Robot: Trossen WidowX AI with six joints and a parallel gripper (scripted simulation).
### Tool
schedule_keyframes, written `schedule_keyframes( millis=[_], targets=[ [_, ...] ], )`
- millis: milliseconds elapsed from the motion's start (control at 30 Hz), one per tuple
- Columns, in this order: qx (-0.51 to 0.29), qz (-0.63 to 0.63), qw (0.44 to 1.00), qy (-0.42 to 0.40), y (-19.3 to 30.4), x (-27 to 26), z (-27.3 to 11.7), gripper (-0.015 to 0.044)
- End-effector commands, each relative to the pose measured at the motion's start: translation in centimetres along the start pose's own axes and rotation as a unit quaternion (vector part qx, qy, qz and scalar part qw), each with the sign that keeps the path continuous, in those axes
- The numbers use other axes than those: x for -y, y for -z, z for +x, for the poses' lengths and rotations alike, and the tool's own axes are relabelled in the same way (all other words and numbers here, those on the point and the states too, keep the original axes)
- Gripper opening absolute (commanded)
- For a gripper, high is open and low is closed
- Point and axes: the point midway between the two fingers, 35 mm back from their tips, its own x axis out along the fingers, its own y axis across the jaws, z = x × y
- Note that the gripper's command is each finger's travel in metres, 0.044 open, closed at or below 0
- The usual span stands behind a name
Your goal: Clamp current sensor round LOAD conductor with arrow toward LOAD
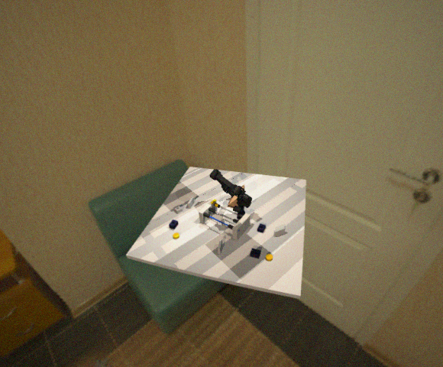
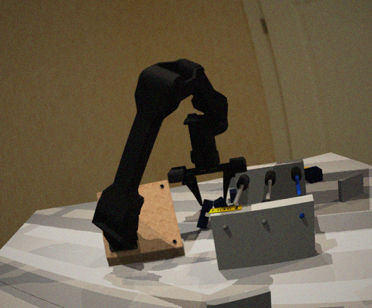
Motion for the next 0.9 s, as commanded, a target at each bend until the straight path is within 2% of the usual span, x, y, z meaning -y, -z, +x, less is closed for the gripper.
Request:
schedule_keyframes(
  millis=[0,33,600,867],
  targets=[
    [0.004,0.002,1.0,0.001,-0.3,0.2,-1.6,0.0016],
    [0.004,0.002,1.0,0.001,-0.4,0.2,-2.1,0.0],
    [0.003,0.0,1.0,0.001,-0.5,0.5,-9.6,0.0],
    [0.003,0.017,1.0,0.002,-0.3,0.6,-10.7,0.0]
  ],
)
